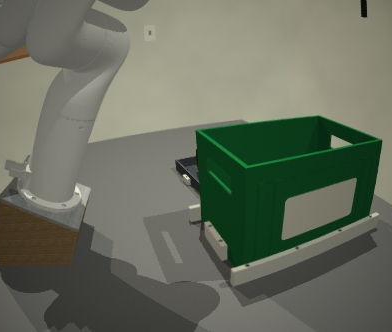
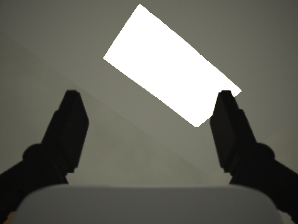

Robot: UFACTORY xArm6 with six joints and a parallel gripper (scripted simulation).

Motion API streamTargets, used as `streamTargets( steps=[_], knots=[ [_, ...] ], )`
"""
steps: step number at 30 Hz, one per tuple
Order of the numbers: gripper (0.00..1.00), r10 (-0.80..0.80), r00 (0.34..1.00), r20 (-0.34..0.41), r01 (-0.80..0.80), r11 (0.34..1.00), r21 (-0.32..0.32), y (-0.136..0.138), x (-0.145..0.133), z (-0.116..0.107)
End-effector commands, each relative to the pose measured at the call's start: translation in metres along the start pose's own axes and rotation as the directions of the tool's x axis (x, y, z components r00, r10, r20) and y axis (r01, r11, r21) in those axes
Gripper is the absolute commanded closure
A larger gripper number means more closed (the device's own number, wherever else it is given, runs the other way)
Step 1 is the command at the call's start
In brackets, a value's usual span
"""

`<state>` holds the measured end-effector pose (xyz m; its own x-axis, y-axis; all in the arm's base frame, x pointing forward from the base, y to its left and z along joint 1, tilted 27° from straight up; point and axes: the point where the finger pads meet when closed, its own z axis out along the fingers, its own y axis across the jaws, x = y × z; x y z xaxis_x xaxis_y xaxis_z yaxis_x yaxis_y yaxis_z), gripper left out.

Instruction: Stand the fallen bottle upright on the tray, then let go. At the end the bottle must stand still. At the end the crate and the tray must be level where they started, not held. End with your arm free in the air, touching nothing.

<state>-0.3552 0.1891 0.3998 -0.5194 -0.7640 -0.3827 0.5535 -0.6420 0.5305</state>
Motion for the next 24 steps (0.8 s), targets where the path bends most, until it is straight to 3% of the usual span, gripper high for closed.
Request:
streamTargets(
  steps=[1, 24],
  knots=[
    [0.00, -0.001, 1.000, 0.000, 0.001, 1.000, -0.003, 0.0005, -0.0005, 0.0010],
    [0.00, -0.005, 1.000, -0.017, 0.005, 1.000, -0.001, -0.0006, -0.0002, 0.0006]
  ],
)
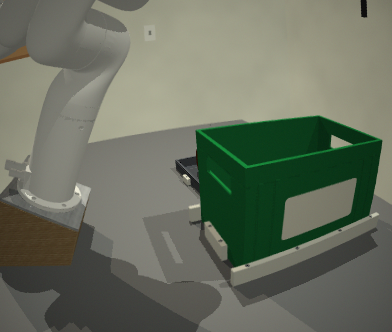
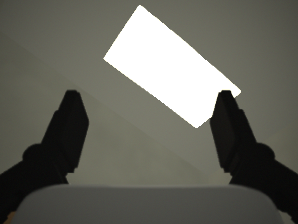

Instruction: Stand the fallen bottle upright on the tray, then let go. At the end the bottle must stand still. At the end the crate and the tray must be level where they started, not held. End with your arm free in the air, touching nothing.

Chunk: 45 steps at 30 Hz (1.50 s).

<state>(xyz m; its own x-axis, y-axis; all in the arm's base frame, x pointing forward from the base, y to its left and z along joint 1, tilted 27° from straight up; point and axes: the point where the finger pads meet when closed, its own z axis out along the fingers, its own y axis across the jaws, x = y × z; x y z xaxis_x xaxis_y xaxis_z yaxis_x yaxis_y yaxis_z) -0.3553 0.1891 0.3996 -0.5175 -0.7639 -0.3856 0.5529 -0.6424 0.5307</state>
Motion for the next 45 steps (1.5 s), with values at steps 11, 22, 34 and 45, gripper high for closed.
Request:
streamTargets(
  steps=[11, 22, 34, 45],
  knots=[
    [0.00, -0.048, 0.984, -0.174, 0.053, 0.998, 0.024, -0.010, 0.001, -0.009],
    [0.00, -0.080, 0.957, -0.278, 0.096, 0.994, 0.043, -0.016, 0.001, -0.021],
    [0.00, -0.119, 0.906, -0.407, 0.161, 0.985, 0.069, -0.025, -0.002, -0.042],
    [0.00, -0.144, 0.852, -0.504, 0.217, 0.972, 0.088, -0.032, -0.006, -0.063]
  ],
)
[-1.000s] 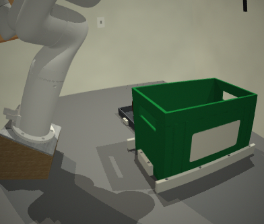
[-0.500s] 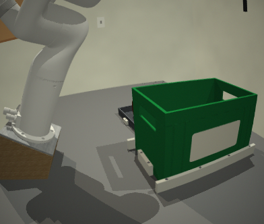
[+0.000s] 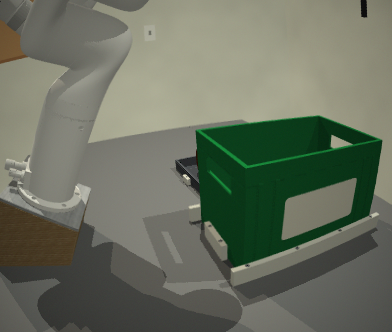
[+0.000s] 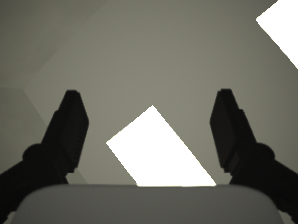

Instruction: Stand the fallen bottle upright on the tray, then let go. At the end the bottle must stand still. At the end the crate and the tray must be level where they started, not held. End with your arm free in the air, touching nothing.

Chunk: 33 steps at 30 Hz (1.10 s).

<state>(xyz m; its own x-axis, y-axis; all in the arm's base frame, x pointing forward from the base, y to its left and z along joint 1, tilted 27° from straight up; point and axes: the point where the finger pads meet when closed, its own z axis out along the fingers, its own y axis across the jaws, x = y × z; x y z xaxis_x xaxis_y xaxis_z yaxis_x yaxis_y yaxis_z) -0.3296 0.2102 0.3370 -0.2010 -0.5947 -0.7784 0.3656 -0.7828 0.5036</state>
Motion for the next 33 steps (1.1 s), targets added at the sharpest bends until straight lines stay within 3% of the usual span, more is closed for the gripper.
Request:
streamTargets(
  steps=[1, 2, 10, 12, 21, 23, 33],
  knots=[
    [0.00, -0.027, 0.997, -0.070, 0.029, 0.999, 0.023, -0.005, 0.004, -0.012],
    [0.00, -0.048, 0.990, -0.131, 0.055, 0.997, 0.049, -0.011, 0.008, -0.025],
    [0.00, -0.048, 0.990, -0.131, 0.055, 0.997, 0.049, -0.011, 0.008, -0.025],
    [0.00, -0.083, 0.962, -0.261, 0.114, 0.988, 0.106, -0.023, 0.017, -0.059],
    [0.00, -0.083, 0.962, -0.261, 0.114, 0.988, 0.106, -0.023, 0.017, -0.059],
    [0.00, -0.104, 0.912, -0.397, 0.182, 0.969, 0.164, -0.035, 0.024, -0.100],
    [0.00, -0.104, 0.912, -0.397, 0.182, 0.969, 0.164, -0.035, 0.024, -0.100]
  ],
)
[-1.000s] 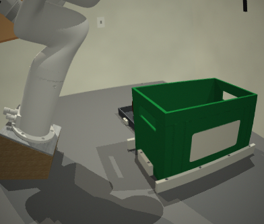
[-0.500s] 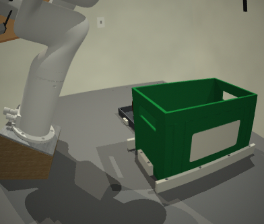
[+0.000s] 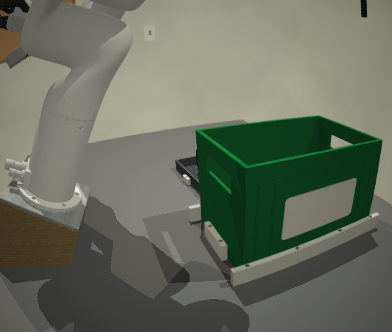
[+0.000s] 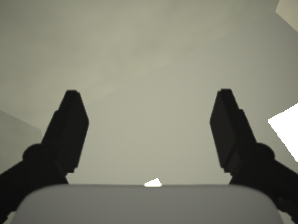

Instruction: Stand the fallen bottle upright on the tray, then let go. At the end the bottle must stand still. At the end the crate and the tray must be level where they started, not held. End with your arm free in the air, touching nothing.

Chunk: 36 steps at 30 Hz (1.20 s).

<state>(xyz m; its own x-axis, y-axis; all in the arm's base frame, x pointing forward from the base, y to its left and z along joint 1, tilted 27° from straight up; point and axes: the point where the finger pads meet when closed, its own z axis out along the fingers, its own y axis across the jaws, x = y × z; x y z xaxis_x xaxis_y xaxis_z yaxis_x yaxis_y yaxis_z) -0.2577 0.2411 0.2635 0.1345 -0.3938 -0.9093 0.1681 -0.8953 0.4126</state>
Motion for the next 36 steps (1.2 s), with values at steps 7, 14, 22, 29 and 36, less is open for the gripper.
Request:
streamTargets(
  steps=[7, 14, 22, 29, 36],
  knots=[
    [0.00, -0.039, 0.987, -0.156, 0.052, 0.995, 0.083, -0.016, 0.025, -0.042],
    [0.00, -0.047, 0.971, -0.234, 0.078, 0.989, 0.123, -0.023, 0.037, -0.066],
    [0.00, -0.046, 0.920, -0.388, 0.132, 0.971, 0.198, -0.034, 0.061, -0.119],
    [0.00, -0.046, 0.920, -0.388, 0.132, 0.971, 0.198, -0.034, 0.061, -0.119],
    [0.00, -0.018, 0.846, -0.534, 0.186, 0.947, 0.263, -0.039, 0.082, -0.178]
  ],
)
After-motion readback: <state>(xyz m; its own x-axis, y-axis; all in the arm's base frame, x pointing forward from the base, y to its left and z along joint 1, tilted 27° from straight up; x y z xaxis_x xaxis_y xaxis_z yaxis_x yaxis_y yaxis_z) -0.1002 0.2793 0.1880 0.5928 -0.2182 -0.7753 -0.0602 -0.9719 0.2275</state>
